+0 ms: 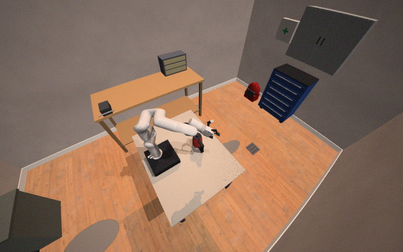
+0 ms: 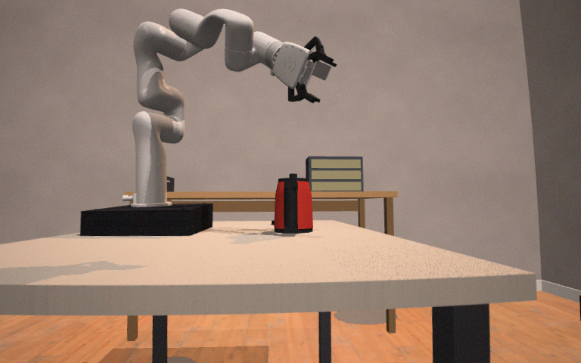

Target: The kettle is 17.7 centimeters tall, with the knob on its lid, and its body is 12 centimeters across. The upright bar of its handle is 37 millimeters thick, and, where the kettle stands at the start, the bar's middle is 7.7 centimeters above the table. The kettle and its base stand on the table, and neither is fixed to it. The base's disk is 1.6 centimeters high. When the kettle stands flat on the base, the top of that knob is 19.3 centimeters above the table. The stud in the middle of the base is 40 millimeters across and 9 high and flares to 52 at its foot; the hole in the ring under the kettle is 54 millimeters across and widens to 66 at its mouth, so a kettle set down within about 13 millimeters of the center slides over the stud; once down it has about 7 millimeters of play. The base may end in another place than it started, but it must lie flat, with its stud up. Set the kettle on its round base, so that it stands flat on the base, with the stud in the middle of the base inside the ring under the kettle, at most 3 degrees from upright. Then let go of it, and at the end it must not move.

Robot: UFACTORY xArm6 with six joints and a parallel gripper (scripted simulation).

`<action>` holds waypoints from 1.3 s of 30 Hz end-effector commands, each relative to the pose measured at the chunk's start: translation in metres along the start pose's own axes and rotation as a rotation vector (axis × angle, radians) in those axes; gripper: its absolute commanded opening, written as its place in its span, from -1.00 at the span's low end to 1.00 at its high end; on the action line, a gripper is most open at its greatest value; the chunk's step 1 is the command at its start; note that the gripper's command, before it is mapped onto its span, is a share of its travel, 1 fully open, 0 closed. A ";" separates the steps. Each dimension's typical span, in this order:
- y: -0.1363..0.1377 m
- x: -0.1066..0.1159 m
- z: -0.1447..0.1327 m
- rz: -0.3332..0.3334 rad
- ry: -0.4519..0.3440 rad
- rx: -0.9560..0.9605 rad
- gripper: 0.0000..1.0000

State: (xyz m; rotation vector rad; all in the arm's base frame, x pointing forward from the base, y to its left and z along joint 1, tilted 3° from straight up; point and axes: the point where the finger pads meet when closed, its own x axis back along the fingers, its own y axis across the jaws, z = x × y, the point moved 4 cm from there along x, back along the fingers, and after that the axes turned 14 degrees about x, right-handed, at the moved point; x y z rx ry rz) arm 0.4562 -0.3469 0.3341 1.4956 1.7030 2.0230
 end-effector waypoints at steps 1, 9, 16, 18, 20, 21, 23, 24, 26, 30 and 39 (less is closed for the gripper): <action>0.002 0.001 0.000 -0.004 0.000 -0.001 1.00; 0.002 0.001 0.000 -0.004 0.000 -0.001 1.00; 0.002 0.001 0.000 -0.004 0.000 -0.001 1.00; 0.002 0.001 0.000 -0.004 0.000 -0.001 0.63; 0.002 0.001 0.000 -0.004 0.000 -0.001 0.63; 0.002 0.001 0.000 -0.004 0.000 -0.002 0.63; 0.002 0.001 0.000 -0.004 0.000 -0.004 0.63; 0.002 0.001 0.000 -0.003 -0.001 -0.006 0.63; 0.002 0.001 0.000 -0.002 -0.002 -0.011 0.63; 0.002 0.000 -0.001 0.001 -0.005 -0.030 0.63; 0.002 -0.001 -0.001 0.014 -0.019 -0.097 0.63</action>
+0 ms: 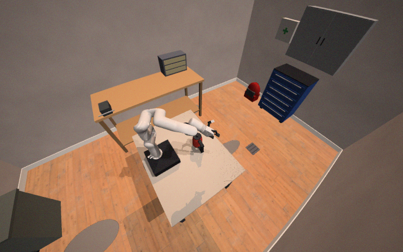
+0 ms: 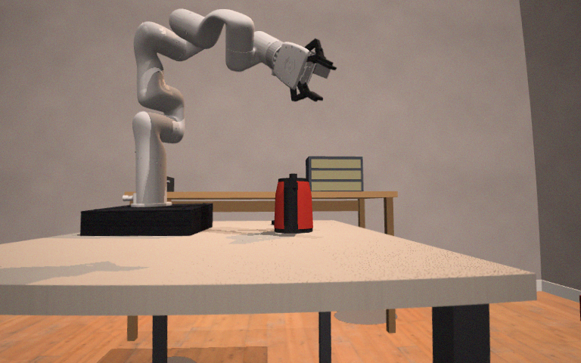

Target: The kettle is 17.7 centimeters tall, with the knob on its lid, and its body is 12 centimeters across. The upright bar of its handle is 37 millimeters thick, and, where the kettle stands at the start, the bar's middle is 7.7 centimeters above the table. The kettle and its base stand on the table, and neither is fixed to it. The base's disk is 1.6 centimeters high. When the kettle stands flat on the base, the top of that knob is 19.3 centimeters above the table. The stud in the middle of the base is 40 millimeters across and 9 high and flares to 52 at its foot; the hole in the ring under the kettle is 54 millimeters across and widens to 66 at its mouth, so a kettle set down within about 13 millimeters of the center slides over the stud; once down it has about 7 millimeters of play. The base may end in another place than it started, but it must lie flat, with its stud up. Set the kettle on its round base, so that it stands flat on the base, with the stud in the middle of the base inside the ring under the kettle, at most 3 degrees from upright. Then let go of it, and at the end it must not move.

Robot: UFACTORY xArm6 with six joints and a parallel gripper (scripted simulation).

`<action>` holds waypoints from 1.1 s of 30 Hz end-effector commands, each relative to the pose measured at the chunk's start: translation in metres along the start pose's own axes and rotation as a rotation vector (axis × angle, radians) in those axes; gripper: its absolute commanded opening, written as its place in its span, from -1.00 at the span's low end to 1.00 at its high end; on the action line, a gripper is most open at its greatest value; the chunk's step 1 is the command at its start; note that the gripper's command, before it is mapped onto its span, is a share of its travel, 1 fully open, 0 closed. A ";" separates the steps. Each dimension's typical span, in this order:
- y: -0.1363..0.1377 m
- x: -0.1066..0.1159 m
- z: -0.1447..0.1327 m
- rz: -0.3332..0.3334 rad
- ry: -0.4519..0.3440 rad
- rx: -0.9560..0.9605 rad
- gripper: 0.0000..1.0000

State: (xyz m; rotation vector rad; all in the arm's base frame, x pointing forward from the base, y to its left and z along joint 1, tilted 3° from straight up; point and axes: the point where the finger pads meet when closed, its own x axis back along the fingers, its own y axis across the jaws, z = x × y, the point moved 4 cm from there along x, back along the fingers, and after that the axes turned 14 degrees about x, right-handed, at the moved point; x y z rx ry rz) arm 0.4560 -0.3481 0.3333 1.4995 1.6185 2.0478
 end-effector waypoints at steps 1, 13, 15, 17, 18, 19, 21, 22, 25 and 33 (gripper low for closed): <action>0.002 0.000 -0.001 0.005 -0.010 -0.051 0.63; 0.000 -0.003 -0.003 0.043 -0.050 -0.244 0.63; -0.001 -0.004 -0.003 0.054 -0.062 -0.295 0.63; -0.002 -0.004 -0.003 0.065 -0.074 -0.349 0.63; -0.003 -0.005 -0.004 0.070 -0.081 -0.378 0.63; -0.004 -0.005 -0.004 0.076 -0.087 -0.407 0.63; -0.006 -0.006 -0.004 0.089 -0.102 -0.469 0.63; -0.007 -0.006 -0.004 0.095 -0.110 -0.500 0.63; -0.010 -0.006 -0.004 0.114 -0.134 -0.593 0.63; -0.018 -0.007 -0.002 0.157 -0.191 -0.796 0.63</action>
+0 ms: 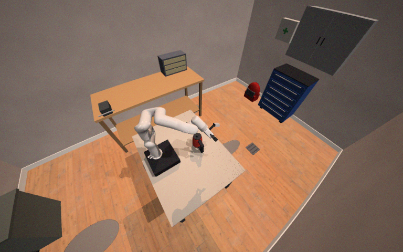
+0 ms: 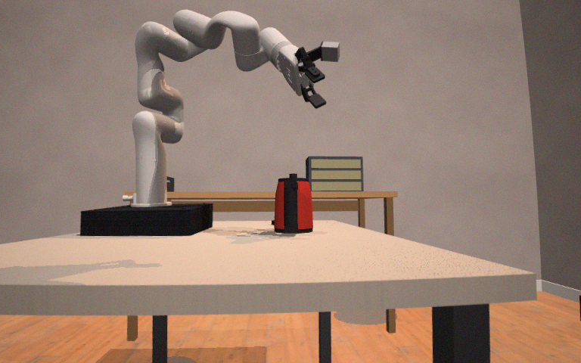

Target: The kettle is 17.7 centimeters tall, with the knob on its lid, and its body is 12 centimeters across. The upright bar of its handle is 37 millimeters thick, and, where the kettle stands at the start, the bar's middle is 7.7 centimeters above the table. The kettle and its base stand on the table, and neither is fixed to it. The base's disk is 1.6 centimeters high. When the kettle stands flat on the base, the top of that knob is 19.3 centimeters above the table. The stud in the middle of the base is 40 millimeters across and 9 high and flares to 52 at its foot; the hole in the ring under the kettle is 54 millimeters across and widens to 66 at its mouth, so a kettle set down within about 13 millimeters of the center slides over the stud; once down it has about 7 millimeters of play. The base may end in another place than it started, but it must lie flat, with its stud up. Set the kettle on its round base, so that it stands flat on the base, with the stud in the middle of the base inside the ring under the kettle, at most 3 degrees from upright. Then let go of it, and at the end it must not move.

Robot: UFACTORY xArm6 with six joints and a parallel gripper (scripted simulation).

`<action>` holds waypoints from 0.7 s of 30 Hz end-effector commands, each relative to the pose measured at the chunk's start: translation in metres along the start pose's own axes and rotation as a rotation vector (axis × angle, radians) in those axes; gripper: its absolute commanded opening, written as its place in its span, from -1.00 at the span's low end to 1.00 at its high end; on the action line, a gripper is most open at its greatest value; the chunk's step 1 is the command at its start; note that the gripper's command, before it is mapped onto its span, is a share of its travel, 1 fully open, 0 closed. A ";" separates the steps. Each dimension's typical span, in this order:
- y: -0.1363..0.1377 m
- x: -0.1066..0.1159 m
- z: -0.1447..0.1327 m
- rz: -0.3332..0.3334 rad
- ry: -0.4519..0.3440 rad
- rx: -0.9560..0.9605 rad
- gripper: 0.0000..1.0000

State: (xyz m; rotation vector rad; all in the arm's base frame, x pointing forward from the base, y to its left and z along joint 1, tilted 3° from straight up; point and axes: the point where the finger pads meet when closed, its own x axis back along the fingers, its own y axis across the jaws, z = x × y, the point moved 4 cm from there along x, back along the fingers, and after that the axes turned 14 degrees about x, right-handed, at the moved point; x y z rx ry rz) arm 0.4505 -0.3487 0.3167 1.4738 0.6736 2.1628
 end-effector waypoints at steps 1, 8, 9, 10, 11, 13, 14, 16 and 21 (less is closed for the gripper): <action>-0.004 0.000 -0.001 0.021 -0.045 -0.160 0.63; -0.015 -0.001 -0.005 0.058 -0.111 -0.362 0.63; -0.016 -0.001 -0.006 0.063 -0.121 -0.391 0.63; -0.018 -0.001 -0.006 0.068 -0.131 -0.421 0.63; -0.020 -0.001 -0.007 0.073 -0.141 -0.450 0.63; -0.020 -0.001 -0.007 0.073 -0.141 -0.450 0.63; -0.022 -0.001 -0.007 0.080 -0.155 -0.487 0.63; -0.028 0.000 -0.008 0.092 -0.184 -0.562 0.63; -0.039 0.001 -0.011 0.115 -0.243 -0.705 0.63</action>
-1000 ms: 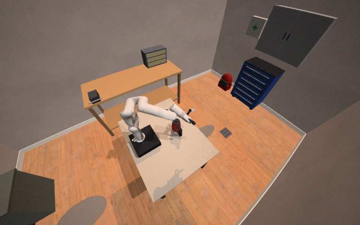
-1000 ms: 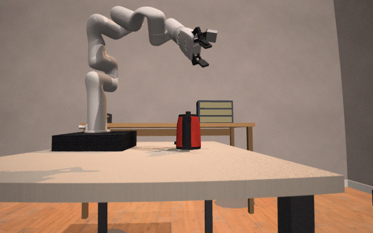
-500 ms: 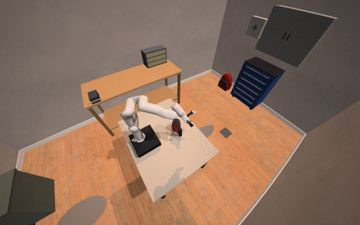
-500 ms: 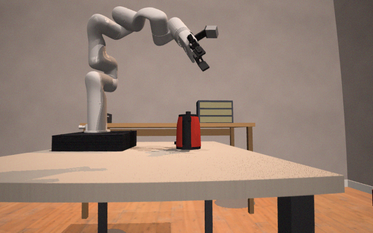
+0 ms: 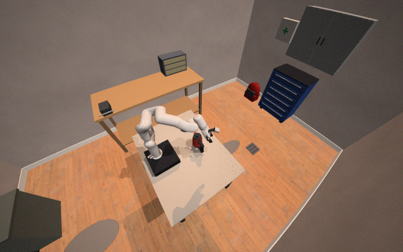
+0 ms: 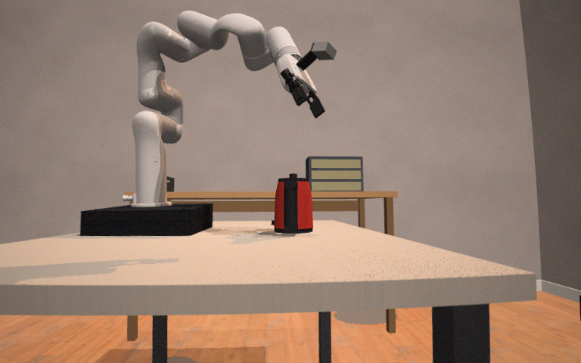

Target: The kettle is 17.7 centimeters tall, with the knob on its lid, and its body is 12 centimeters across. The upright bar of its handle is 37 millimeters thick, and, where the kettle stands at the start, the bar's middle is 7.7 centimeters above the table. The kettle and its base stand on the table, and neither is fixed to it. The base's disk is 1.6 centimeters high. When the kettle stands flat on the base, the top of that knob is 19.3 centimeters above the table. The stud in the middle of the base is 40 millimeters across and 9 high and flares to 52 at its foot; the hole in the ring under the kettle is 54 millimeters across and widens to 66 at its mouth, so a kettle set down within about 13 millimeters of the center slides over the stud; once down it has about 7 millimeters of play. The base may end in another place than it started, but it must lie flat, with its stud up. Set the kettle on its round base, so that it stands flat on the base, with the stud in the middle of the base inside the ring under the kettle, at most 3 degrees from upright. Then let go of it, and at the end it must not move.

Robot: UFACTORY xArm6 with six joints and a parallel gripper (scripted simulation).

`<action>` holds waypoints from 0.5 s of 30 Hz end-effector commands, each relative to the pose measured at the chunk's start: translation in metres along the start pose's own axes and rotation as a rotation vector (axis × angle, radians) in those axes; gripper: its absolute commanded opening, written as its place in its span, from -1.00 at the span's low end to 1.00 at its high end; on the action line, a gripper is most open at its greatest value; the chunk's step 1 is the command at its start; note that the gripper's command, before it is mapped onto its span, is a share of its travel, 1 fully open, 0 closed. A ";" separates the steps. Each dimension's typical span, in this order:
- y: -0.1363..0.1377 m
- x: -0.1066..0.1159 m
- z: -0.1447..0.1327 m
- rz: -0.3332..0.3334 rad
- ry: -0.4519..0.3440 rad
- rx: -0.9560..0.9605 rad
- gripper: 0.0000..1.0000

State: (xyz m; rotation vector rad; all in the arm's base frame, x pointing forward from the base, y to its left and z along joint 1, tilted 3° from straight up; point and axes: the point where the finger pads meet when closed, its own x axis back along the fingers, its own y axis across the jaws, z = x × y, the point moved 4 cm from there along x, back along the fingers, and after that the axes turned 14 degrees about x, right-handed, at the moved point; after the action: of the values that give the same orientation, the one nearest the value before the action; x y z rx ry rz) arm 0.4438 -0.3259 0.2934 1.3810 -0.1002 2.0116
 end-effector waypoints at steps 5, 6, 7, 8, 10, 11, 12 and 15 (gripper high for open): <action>-0.015 0.001 -0.013 0.026 -0.109 -0.269 0.63; -0.017 0.001 -0.015 0.028 -0.122 -0.297 0.63; -0.019 0.002 -0.017 0.030 -0.135 -0.325 0.63; -0.019 0.002 -0.017 0.030 -0.135 -0.325 0.63; -0.022 0.002 -0.019 0.033 -0.151 -0.358 0.63; -0.024 0.002 -0.021 0.035 -0.167 -0.390 0.63; -0.027 0.003 -0.024 0.037 -0.183 -0.421 0.63; -0.035 0.004 -0.030 0.041 -0.229 -0.511 0.63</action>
State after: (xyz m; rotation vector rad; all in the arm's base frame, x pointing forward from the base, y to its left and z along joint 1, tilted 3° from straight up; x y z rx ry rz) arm 0.4394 -0.2959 0.2762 1.2994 -0.5659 1.7820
